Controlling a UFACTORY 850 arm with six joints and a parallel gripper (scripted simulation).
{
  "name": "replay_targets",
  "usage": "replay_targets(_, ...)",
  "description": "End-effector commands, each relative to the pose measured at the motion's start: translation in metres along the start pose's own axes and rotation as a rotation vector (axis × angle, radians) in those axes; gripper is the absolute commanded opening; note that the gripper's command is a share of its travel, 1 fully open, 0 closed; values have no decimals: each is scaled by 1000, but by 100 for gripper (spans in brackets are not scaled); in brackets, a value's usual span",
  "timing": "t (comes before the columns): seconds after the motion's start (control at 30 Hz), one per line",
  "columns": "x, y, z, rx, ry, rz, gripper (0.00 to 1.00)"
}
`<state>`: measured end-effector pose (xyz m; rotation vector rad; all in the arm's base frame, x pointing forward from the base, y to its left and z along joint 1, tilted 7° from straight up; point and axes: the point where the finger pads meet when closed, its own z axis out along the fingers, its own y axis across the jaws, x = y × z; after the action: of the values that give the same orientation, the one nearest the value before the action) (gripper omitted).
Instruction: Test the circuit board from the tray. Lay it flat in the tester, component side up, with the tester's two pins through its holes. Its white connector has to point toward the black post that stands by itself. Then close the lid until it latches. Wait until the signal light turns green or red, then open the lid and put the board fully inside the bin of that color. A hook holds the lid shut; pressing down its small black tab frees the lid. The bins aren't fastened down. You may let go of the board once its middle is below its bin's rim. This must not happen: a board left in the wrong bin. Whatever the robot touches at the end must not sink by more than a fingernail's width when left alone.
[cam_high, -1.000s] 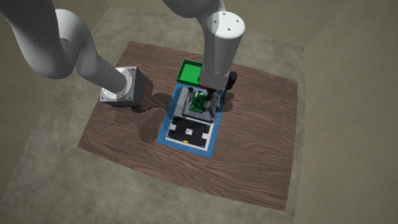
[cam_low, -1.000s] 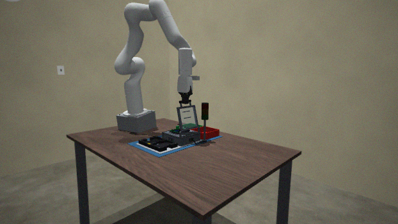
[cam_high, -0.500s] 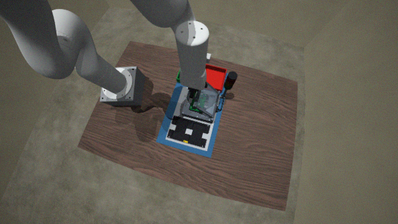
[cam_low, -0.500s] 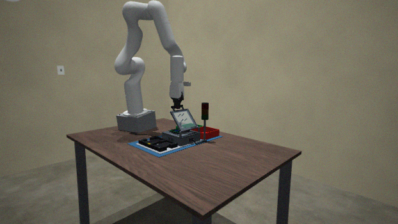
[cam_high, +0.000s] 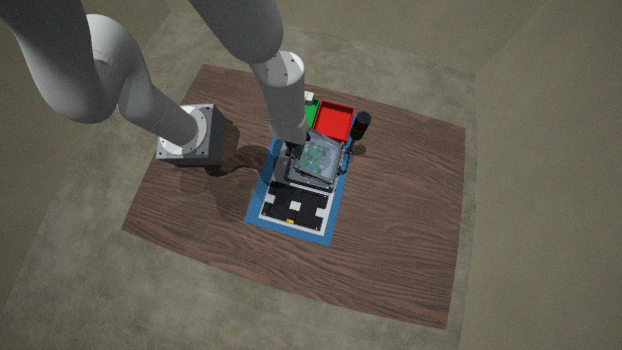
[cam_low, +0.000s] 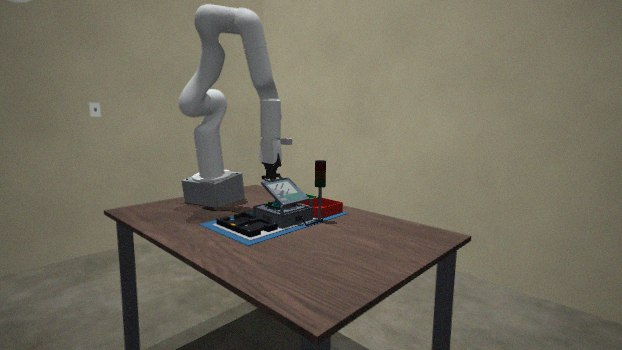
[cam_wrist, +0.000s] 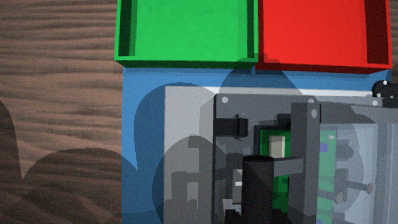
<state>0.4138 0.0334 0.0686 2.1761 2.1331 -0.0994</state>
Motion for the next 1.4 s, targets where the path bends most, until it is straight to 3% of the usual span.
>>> replay_targets(0.0, 0, -3, 9, -14, -12, 2, 0)
replay_targets(0.47, -1, -13, 33, -13, -12, 2, 0)
replay_targets(1.37, -1, -19, 60, -13, -11, 2, 0)
